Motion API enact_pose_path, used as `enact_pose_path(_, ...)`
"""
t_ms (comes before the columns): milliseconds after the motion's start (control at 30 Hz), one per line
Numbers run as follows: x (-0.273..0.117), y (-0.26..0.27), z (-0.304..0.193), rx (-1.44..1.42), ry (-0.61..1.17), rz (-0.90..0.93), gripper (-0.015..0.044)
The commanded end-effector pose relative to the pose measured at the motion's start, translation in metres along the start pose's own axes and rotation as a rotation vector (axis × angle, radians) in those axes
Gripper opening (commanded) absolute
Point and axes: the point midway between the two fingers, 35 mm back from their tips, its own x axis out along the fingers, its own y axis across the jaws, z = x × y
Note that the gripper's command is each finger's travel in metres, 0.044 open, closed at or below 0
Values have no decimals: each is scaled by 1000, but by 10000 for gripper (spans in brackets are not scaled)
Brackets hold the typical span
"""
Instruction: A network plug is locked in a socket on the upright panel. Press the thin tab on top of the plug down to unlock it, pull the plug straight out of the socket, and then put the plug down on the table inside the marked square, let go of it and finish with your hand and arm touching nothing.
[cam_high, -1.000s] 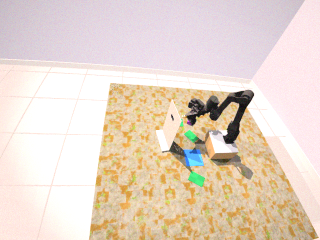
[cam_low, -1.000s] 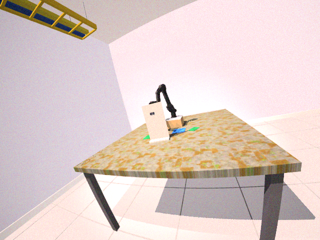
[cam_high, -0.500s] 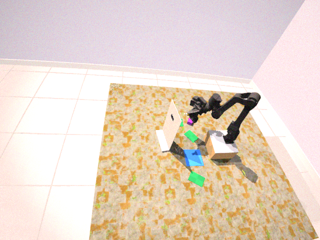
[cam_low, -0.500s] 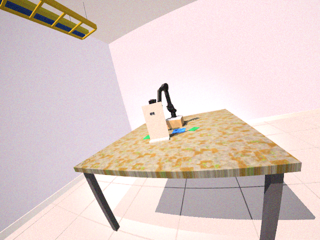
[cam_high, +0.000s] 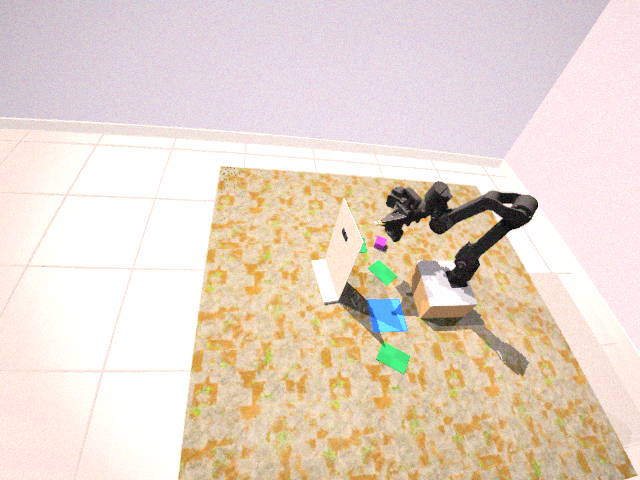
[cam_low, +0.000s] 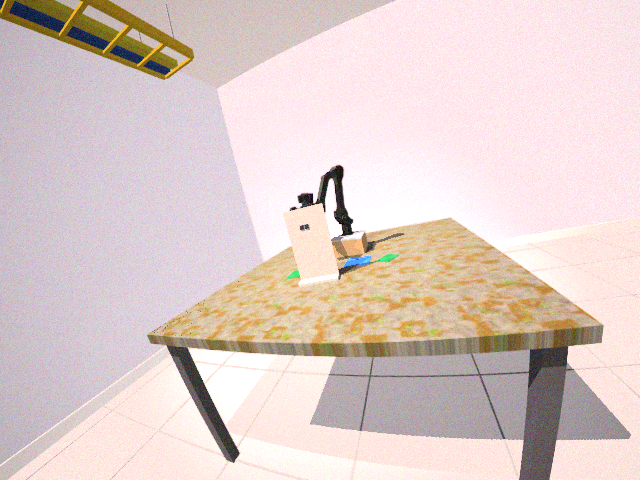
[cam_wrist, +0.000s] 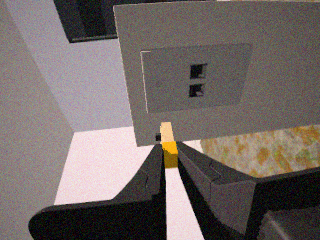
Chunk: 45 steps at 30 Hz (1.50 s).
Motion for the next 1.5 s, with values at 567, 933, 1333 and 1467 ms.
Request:
enact_pose_path(567, 26, -20, -11, 4, 20, -100, 0)
enact_pose_path(933, 48, -53, -29, -19, 66, -234, 0)
enact_pose_path(1333, 60, -92, -59, -79, 163, -412, 0)
enact_pose_path(1467, 61, -105, -71, -106, 208, -475, 0)
